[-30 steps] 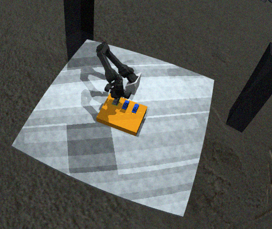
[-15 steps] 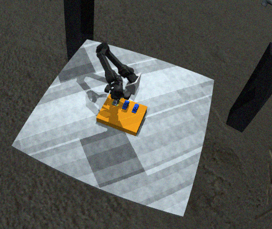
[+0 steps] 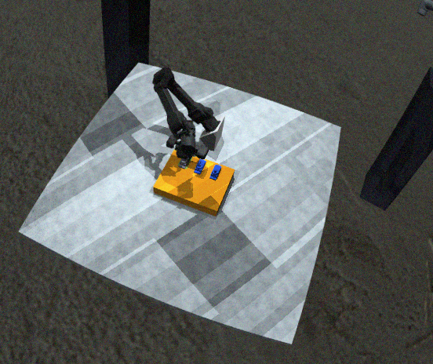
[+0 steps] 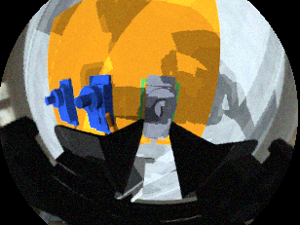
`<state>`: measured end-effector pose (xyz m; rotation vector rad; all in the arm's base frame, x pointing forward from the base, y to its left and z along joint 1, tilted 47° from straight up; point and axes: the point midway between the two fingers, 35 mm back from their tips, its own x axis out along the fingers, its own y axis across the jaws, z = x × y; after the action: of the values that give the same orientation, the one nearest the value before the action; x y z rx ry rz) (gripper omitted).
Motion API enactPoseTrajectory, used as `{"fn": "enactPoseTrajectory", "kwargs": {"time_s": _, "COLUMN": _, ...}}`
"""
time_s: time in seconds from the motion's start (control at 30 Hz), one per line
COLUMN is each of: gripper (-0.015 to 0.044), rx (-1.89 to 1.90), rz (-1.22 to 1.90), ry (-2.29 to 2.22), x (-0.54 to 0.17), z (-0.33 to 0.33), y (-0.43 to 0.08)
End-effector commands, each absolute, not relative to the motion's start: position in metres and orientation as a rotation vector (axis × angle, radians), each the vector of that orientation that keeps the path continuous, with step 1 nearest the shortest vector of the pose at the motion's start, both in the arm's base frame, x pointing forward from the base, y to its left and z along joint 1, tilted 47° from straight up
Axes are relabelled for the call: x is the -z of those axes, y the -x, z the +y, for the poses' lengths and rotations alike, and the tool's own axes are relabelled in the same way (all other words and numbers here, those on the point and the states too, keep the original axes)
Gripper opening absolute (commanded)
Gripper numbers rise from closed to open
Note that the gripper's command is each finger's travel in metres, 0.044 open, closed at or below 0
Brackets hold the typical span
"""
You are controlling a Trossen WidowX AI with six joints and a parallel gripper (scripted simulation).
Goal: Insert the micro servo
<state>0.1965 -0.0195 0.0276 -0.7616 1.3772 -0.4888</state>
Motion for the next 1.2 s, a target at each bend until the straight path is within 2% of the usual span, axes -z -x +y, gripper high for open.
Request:
{"fn": "enactPoseTrajectory", "kwargs": {"time_s": 0.0, "gripper": 0.0187, "rx": 0.485, "rz": 1.377, "ry": 0.765, "x": -0.031, "z": -0.015, "y": -0.196}}
{"fn": "enactPoseTrajectory", "kwargs": {"time_s": 0.43, "gripper": 0.0187, "rx": 0.486, "rz": 1.378, "ry": 0.765, "x": -0.051, "z": 0.005, "y": -0.187}}
{"fn": "enactPoseTrajectory", "kwargs": {"time_s": 0.57, "gripper": 0.0292, "rx": 0.485, "rz": 1.381, "ry": 0.772, "x": -0.056, "z": 0.011, "y": -0.200}}
{"fn": "enactPoseTrajectory", "kwargs": {"time_s": 0.77, "gripper": 0.0440, "rx": 0.485, "rz": 1.378, "ry": 0.767, "x": -0.079, "z": 0.044, "y": -0.247}}
{"fn": "enactPoseTrajectory", "kwargs": {"time_s": 0.97, "gripper": 0.0440, "rx": 0.485, "rz": 1.374, "ry": 0.761, "x": -0.097, "z": 0.072, "y": -0.287}}
{"fn": "enactPoseTrajectory", "kwargs": {"time_s": 1.17, "gripper": 0.0440, "rx": 0.485, "rz": 1.374, "ry": 0.762, "x": -0.100, "z": 0.074, "y": -0.288}}
